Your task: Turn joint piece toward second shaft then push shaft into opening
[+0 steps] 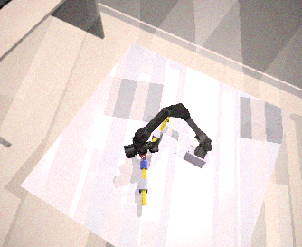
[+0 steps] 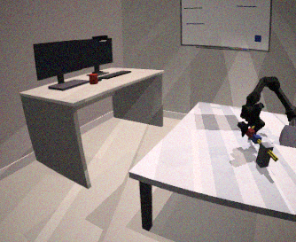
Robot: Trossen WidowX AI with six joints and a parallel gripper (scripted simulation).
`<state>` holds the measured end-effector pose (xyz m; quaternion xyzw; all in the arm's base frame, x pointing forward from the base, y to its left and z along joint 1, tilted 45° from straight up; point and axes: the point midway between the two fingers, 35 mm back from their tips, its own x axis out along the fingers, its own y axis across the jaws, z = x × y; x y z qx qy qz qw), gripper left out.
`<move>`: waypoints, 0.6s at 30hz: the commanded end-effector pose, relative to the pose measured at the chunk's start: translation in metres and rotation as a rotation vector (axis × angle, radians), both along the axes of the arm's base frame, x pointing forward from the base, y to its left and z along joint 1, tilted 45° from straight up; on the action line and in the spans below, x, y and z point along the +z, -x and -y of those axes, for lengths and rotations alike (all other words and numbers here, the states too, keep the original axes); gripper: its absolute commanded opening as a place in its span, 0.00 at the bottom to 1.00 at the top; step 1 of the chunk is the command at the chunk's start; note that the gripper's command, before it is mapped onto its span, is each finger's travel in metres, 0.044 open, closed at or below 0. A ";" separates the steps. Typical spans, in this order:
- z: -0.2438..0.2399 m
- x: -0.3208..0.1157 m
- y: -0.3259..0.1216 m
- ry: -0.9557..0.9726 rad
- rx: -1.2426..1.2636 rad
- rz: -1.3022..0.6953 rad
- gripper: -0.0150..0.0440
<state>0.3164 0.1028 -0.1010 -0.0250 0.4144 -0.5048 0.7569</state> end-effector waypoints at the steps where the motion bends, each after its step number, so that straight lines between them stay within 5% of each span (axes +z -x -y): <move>1: 0.006 -0.004 -0.001 0.005 0.006 -0.003 1.00; 4: 0.008 -0.005 -0.001 0.005 0.005 -0.003 1.00; 14: 0.008 -0.005 -0.001 0.005 0.005 -0.003 0.56; 18: 0.008 -0.005 -0.001 0.005 0.005 -0.003 0.56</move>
